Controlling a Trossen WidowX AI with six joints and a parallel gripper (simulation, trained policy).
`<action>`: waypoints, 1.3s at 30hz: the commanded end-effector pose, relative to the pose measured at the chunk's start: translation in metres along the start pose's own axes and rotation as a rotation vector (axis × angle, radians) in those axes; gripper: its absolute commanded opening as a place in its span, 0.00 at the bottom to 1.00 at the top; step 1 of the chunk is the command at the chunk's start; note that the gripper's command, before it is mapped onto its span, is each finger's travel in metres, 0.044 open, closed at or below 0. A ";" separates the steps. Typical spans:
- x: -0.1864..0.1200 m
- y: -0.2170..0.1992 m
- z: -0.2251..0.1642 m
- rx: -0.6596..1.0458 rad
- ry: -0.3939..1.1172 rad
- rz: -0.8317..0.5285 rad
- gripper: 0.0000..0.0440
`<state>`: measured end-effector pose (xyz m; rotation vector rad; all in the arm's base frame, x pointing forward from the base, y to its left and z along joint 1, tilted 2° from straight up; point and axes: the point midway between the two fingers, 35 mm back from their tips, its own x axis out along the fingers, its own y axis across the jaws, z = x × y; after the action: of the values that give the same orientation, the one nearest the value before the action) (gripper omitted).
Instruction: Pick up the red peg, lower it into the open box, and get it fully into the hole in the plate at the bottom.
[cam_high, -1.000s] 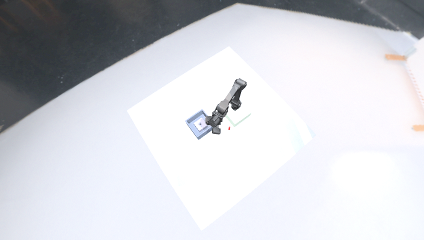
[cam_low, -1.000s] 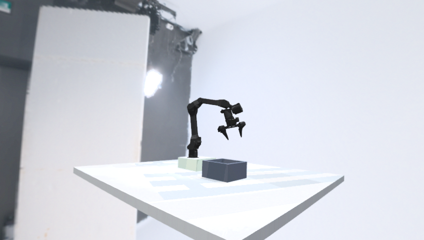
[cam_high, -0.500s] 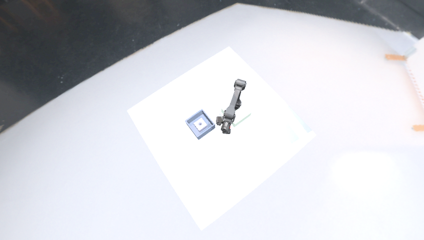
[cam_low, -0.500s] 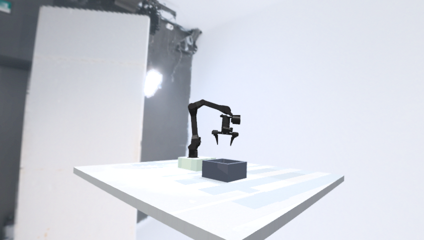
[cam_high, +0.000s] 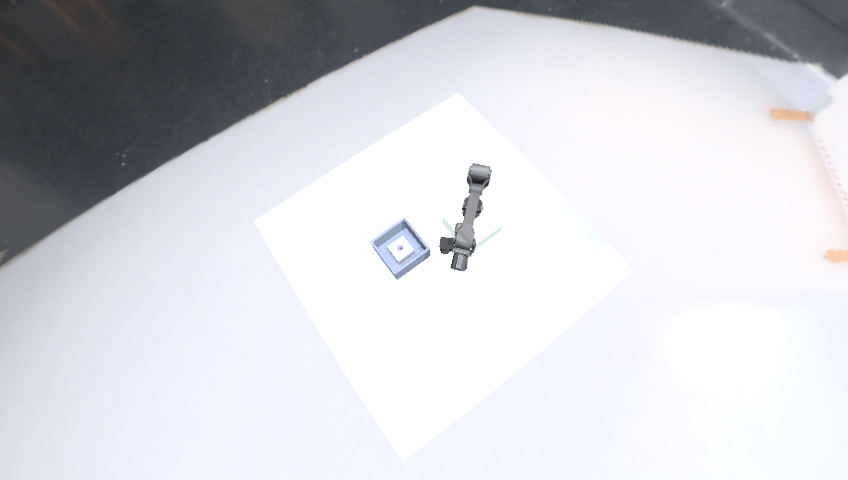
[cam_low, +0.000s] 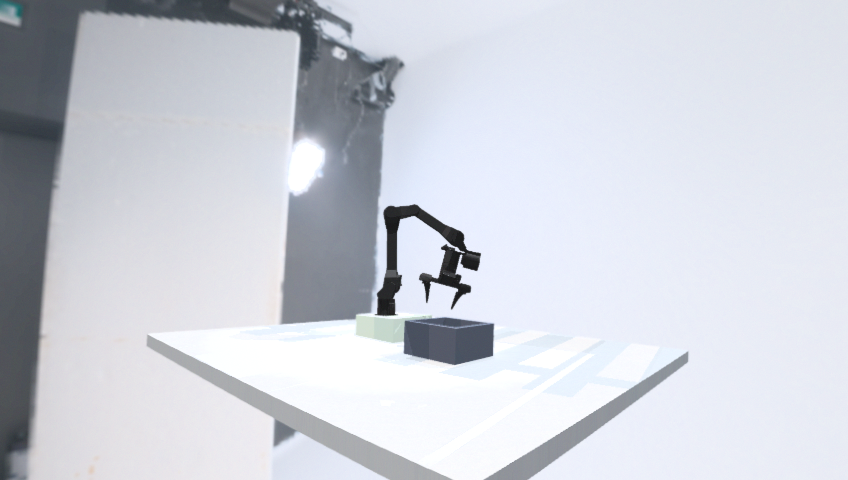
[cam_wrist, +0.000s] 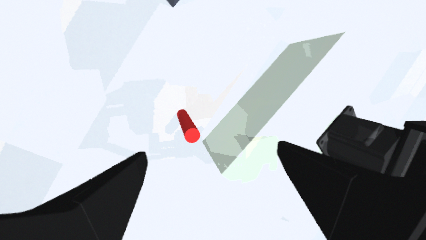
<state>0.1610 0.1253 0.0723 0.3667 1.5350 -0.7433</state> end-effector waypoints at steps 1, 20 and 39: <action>0.011 0.001 -0.003 -0.001 0.002 -0.009 1.00; 0.087 0.021 -0.005 -0.018 -0.035 0.037 0.91; 0.100 0.019 -0.001 -0.027 -0.043 -0.047 0.01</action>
<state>0.1541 0.1174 -0.0345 0.2937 1.5334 -0.7756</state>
